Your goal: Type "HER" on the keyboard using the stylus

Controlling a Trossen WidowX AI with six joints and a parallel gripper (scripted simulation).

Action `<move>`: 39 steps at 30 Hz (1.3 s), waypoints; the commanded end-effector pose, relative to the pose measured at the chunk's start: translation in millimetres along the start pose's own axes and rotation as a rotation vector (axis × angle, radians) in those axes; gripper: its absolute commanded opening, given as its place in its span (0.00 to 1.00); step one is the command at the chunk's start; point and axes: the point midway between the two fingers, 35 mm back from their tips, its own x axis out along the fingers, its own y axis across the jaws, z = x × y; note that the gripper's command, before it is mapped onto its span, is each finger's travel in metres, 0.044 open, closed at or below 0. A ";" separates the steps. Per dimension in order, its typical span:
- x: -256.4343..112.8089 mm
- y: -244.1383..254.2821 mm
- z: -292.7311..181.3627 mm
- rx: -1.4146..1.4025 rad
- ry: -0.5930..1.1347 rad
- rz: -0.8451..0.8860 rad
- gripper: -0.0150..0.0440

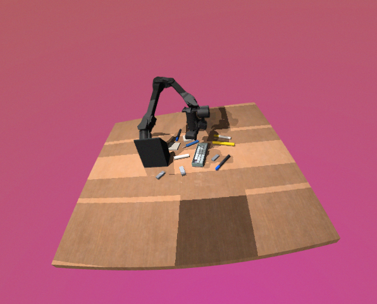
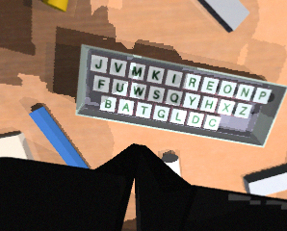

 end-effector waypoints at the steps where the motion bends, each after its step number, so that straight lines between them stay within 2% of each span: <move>1: -9.0 1.2 -2.1 -0.004 0.007 -0.002 0.25; 7: -4.4 1.0 -0.3 -0.005 0.001 0.001 0.25; 11: -4.1 1.0 -0.5 -0.004 0.001 0.000 0.43; 15: -4.1 1.0 -0.4 -0.004 0.001 0.001 0.25; 24: -4.1 1.0 -0.4 -0.004 0.001 0.001 0.25; 27: -3.1 2.6 -1.0 -0.018 0.011 -0.005 0.39; 30: 9.5 25.5 -10.3 -0.210 0.147 -0.072 0.51; 35: 28.3 73.8 -42.9 -0.626 0.460 -0.167 0.51; 39: 29.9 80.3 -48.6 -0.684 0.506 -0.175 0.51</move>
